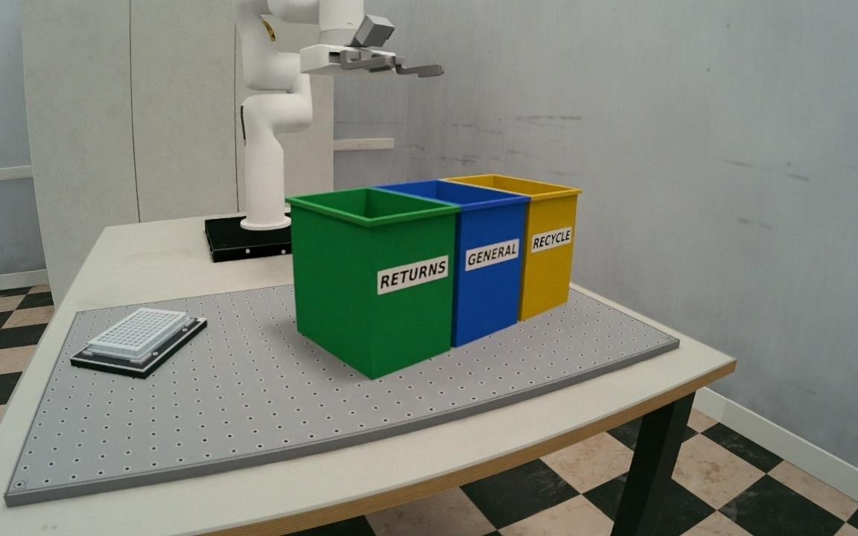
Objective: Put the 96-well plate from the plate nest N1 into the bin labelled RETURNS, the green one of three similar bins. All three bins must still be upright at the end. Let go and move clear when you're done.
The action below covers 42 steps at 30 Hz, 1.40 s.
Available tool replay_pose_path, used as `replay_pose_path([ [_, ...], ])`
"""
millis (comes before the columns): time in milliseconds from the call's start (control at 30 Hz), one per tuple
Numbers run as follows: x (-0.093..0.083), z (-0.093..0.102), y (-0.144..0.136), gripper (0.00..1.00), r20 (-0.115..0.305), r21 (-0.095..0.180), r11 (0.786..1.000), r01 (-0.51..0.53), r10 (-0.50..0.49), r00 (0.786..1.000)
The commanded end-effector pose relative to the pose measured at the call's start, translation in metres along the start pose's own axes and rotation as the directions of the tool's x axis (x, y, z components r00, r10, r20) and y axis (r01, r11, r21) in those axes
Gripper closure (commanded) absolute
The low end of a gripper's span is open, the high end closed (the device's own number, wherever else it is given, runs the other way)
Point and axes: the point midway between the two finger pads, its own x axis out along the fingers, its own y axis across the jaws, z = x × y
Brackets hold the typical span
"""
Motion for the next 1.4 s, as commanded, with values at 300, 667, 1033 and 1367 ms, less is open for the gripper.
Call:
replay_pose_path([
  [300, -0.008, 0.008, -0.059, 0.63, -0.035, -0.004, 0.973, 0.231, -0.231, 0.972],
  [667, -0.024, -0.01, -0.09, 0.63, -0.052, -0.001, 0.928, 0.373, -0.373, 0.926],
  [1033, -0.044, -0.047, -0.107, 0.63, -0.053, -0.001, 0.928, 0.373, -0.373, 0.926],
  [1367, -0.052, -0.062, -0.114, 0.63, -0.053, -0.001, 0.928, 0.373, -0.373, 0.926],
])
